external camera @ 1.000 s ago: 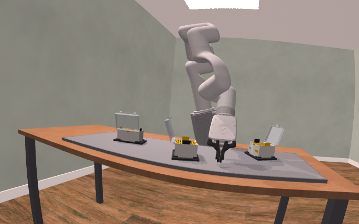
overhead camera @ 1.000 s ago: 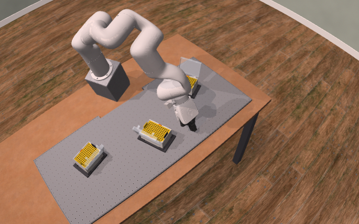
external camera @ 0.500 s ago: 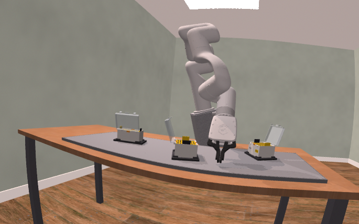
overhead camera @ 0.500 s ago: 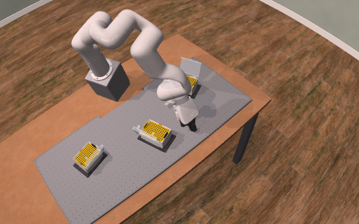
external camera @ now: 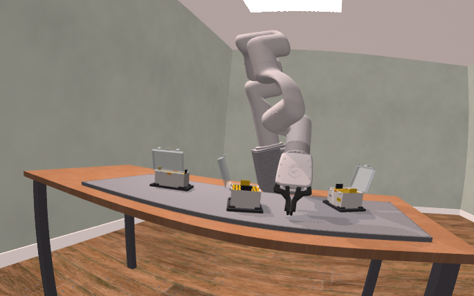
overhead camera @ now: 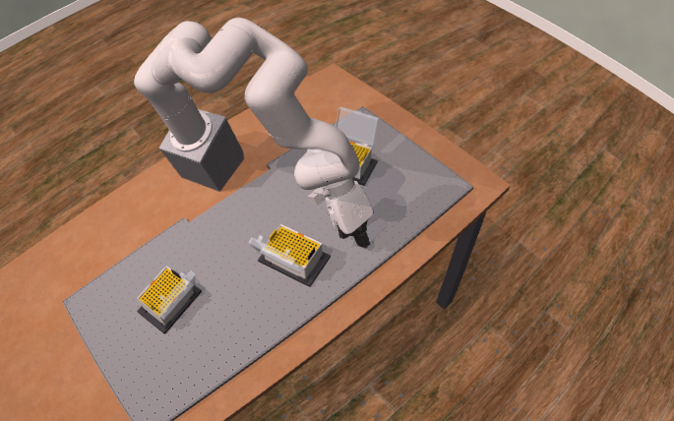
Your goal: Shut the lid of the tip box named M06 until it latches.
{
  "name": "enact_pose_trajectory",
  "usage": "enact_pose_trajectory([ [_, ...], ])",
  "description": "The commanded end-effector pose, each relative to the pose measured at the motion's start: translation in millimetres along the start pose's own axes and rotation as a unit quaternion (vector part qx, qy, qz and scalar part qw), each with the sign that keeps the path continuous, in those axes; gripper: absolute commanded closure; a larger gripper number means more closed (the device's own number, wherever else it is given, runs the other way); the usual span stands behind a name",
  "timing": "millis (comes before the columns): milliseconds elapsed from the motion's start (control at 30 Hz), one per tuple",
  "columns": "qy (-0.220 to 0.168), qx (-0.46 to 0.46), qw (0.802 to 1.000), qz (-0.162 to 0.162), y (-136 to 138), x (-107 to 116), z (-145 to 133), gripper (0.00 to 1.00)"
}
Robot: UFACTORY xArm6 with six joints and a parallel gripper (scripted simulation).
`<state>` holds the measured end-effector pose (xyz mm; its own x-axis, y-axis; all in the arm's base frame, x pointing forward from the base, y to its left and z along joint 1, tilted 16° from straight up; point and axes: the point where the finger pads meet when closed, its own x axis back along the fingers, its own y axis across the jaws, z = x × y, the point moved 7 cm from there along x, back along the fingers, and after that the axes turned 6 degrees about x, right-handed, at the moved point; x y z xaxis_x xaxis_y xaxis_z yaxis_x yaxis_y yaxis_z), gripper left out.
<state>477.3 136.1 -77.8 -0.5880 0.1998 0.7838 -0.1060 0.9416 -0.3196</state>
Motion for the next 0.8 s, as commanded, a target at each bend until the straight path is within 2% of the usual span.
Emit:
enact_pose_trajectory([
  [0, -0.002, 0.0, 1.0, 0.0, 0.2, 0.5, -1.8, 1.0],
  [667, -0.002, 0.0, 1.0, 0.0, 0.2, 0.5, -1.8, 1.0],
  [767, -0.002, 0.0, 1.0, 0.0, -0.6, 13.4, -9.1, 1.0],
])
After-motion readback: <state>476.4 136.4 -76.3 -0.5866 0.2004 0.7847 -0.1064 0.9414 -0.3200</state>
